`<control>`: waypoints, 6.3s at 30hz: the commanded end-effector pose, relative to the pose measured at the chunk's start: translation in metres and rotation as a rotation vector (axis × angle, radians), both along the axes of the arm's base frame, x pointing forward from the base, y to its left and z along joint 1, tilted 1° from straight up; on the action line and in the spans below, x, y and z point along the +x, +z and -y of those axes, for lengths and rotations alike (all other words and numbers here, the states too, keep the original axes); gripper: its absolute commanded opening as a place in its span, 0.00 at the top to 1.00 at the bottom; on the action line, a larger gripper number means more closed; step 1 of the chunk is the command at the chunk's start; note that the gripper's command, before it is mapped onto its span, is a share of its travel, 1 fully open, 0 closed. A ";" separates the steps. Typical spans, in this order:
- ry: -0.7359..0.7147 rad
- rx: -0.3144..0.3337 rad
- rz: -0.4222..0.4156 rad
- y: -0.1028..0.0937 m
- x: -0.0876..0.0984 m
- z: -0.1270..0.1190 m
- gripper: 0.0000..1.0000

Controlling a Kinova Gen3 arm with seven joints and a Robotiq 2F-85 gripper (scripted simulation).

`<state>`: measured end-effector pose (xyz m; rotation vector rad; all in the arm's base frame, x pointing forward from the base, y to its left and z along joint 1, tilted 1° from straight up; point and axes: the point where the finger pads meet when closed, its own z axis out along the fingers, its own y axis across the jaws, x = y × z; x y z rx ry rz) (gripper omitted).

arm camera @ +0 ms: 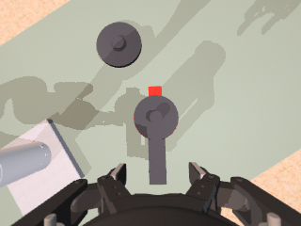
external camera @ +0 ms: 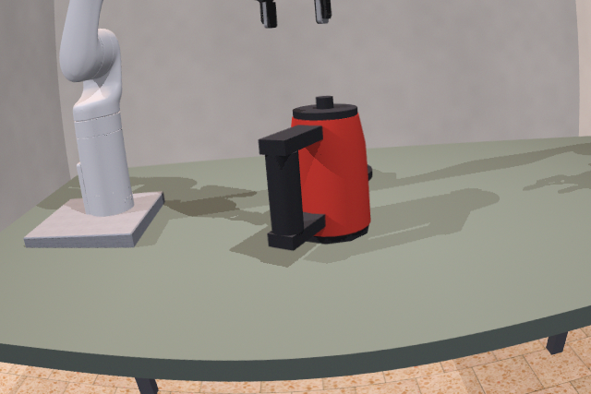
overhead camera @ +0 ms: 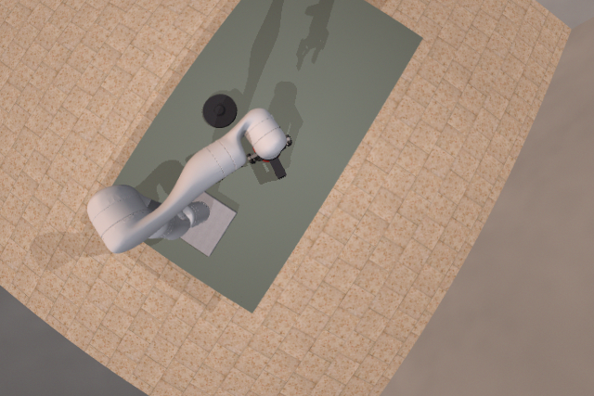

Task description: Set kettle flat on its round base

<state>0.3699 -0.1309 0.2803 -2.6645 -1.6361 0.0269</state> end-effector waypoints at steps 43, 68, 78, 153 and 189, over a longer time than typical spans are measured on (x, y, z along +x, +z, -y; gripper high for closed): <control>0.000 0.000 0.002 -0.010 0.000 0.000 0.20; 0.000 0.000 0.002 -0.100 -0.002 0.000 0.20; 0.000 0.000 0.002 -0.124 -0.002 0.000 0.20; 0.000 0.000 0.002 -0.162 -0.003 0.000 0.20; 0.000 0.000 0.002 -0.162 -0.003 0.000 1.00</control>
